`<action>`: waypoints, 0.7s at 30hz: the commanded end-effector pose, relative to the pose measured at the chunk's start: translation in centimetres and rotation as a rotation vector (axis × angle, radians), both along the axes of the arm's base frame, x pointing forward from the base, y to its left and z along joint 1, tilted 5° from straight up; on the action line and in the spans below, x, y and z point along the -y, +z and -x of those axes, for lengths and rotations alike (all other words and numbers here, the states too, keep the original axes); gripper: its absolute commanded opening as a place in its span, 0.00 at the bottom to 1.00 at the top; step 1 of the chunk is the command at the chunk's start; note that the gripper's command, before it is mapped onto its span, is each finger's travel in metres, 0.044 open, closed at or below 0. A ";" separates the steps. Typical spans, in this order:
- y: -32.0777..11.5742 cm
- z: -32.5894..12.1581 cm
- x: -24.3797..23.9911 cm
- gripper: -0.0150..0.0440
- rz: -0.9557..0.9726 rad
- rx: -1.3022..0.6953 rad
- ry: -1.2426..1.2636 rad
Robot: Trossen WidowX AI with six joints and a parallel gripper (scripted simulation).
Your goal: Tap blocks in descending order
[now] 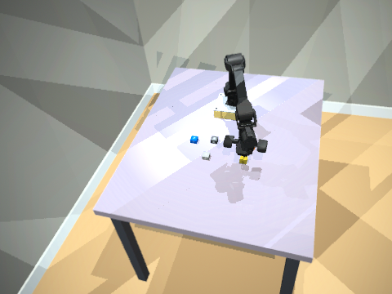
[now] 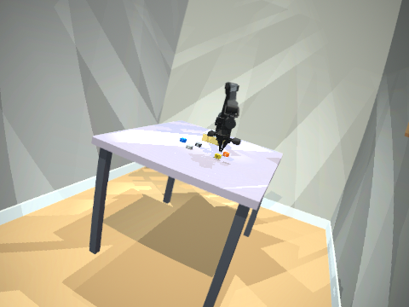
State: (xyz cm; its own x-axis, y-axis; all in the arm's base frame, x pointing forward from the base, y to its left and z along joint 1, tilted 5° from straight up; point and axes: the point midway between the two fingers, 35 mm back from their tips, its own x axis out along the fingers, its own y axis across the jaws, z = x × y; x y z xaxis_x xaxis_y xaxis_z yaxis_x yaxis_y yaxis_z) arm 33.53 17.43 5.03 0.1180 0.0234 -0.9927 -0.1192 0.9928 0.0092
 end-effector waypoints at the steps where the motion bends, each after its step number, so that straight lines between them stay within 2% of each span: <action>1: -1.1 0.1 0.2 0.29 0.010 -0.007 -0.002; 17: -2.4 -0.1 0.2 0.29 0.010 -0.008 -0.002; 21: 0.6 0.3 0.2 0.29 0.010 -0.007 -0.002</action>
